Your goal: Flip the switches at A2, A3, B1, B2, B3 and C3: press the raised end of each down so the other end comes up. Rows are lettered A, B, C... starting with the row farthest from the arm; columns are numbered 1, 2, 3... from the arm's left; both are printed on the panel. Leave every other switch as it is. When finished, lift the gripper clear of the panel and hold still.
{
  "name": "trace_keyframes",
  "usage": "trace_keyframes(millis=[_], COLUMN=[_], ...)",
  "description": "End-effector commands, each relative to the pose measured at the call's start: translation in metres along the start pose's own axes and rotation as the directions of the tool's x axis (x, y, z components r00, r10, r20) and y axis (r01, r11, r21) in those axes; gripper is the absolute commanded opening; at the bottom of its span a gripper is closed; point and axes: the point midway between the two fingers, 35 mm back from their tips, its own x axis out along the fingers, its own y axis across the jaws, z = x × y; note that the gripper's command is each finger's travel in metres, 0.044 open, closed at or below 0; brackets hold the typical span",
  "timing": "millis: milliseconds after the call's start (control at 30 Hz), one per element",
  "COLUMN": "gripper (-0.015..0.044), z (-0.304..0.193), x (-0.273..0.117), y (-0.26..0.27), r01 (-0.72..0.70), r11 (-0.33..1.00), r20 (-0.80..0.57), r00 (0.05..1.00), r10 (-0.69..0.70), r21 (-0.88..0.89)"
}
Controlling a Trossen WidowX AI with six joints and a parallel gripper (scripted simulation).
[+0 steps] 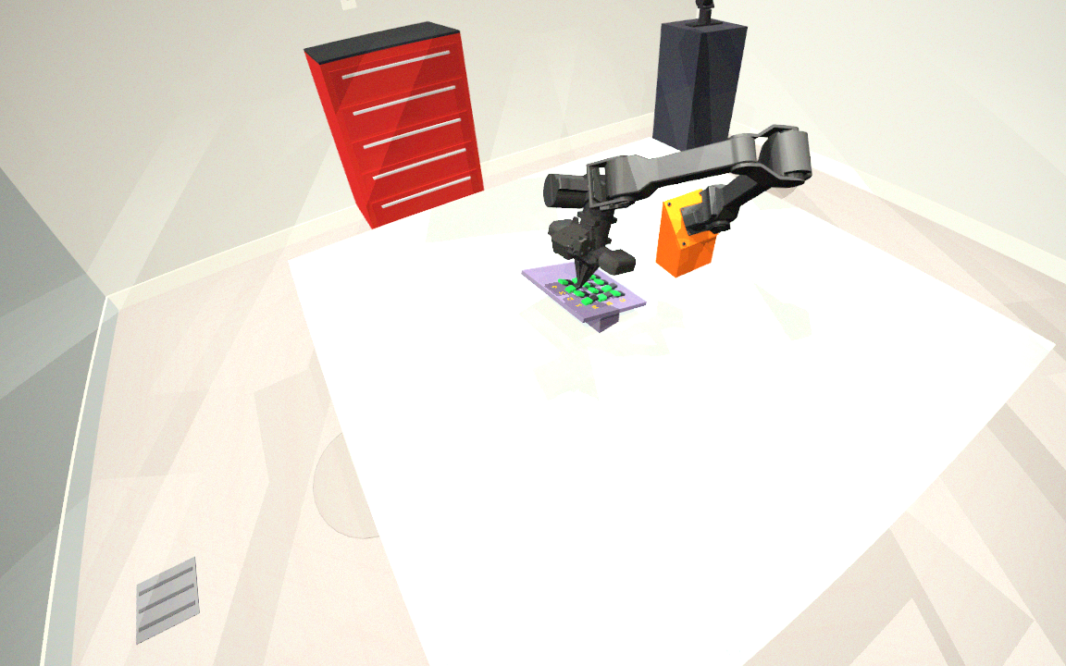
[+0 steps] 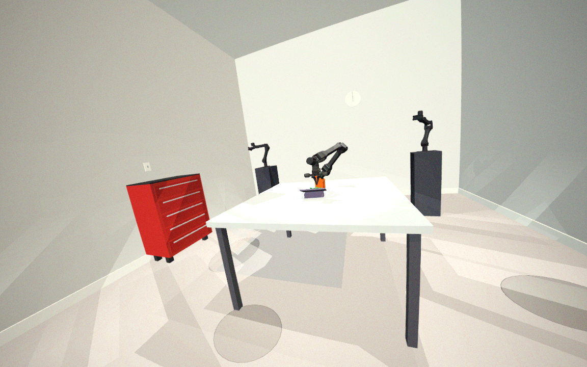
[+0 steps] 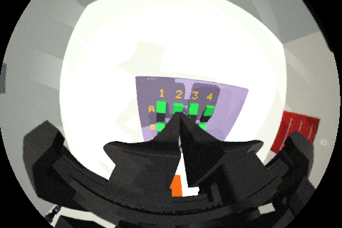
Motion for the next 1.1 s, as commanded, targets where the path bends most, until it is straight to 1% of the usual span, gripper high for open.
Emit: trace_keyframes(millis=[0, 200, 1067], gripper=[0.0, 0.0, 0.0], z=[-0.0021, -0.0019, -0.0019], x=[0.0058, 0.0145, 0.0148], y=[-0.0007, -0.0006, -0.0006], r01=[0.001, 0.0, 0.0], r11=[1.0, 1.0, 1.0], r20=[-0.004, -0.003, -0.003], r00=[1.0, 1.0, 1.0], r10=[-0.001, 0.0, 0.0], r21=[0.01, 0.01, 0.01])
